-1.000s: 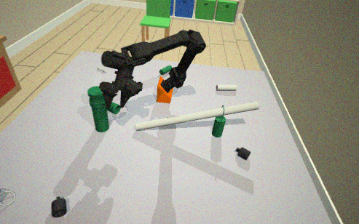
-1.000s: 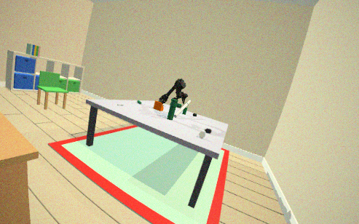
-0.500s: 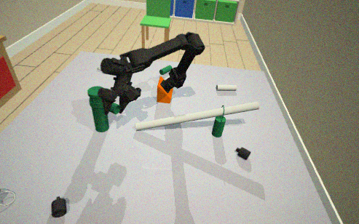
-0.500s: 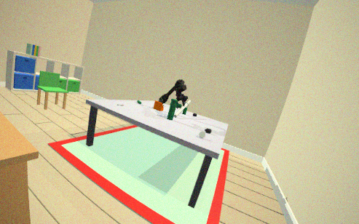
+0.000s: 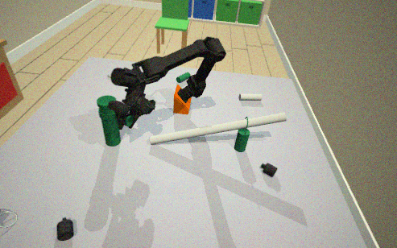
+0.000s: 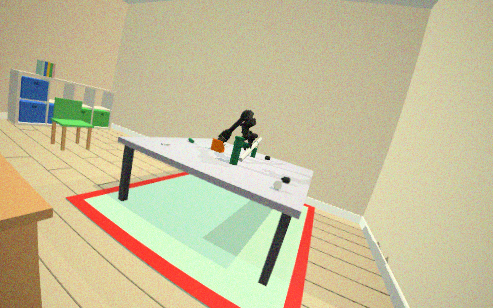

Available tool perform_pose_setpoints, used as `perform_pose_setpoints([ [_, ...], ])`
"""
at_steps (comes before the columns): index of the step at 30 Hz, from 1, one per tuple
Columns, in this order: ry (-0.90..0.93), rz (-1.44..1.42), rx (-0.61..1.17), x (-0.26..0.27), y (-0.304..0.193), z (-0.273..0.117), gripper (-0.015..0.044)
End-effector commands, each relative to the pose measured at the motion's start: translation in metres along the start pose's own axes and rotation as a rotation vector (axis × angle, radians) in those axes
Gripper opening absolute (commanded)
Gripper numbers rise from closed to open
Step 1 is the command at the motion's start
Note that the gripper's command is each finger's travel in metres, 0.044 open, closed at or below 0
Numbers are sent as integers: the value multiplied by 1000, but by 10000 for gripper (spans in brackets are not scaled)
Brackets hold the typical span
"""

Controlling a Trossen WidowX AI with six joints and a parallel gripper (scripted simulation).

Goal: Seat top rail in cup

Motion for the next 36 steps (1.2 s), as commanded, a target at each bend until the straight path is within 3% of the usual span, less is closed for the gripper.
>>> perform_pose_setpoints([
  [1,2,6,-2,1,0,1,177],
  [6,2,6,-2,1,0,1,125],
  [11,-3,-29,-22,5,0,-1,0],
  [36,-25,-195,-113,21,-4,-9,0],
])
Point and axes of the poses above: the point midway between the two fingers, 35 mm back from their tips, its own z axis out along the fingers, its own x axis across the jaws, y = z × x, the point moved 5 cm from there along -z, back along the fingers, and after that the axes turned 14 degrees about -z, right-handed, at the moved point
